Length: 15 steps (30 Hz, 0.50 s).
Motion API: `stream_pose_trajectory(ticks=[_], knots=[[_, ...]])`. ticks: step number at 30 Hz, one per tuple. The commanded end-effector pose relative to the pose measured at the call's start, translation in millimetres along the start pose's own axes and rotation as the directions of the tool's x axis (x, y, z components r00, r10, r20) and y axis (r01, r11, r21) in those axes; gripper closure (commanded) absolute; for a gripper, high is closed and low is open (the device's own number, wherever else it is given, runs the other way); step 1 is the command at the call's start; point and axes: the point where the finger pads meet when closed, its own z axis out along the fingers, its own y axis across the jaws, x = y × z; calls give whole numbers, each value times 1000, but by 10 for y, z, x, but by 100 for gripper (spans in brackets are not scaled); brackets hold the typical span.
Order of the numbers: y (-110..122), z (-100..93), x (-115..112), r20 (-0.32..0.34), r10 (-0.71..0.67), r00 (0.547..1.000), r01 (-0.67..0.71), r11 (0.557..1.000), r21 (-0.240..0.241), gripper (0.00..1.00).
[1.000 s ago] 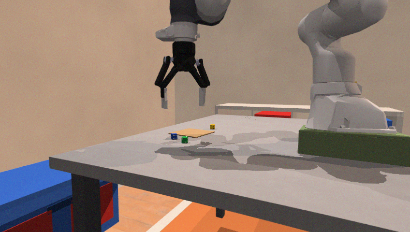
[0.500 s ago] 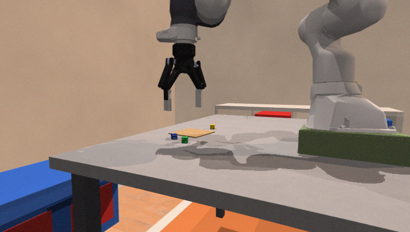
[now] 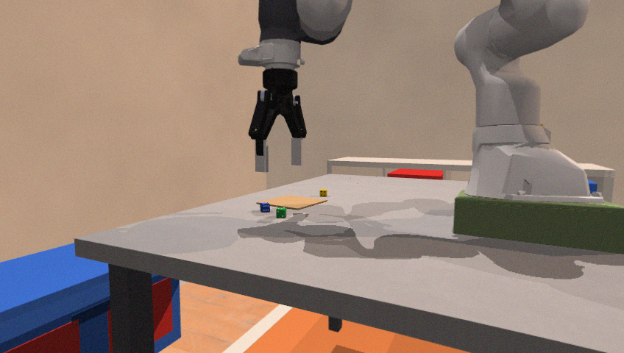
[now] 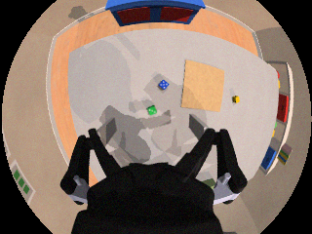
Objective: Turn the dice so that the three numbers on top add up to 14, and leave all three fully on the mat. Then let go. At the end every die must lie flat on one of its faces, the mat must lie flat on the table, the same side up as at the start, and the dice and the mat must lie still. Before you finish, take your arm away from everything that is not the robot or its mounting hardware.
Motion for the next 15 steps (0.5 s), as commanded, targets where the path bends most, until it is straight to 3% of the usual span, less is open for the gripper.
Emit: stream_pose_trajectory(ticks=[1,13,14,15], knots=[[-2,28,-7,10,-172,985,172,985,18,0],[-3,70,-12,7,-336,942,336,942,20,0],[-3,70,-12,7,-336,942,336,942,20,79],[-3,70,-12,7,-336,942,336,942,20,79]])
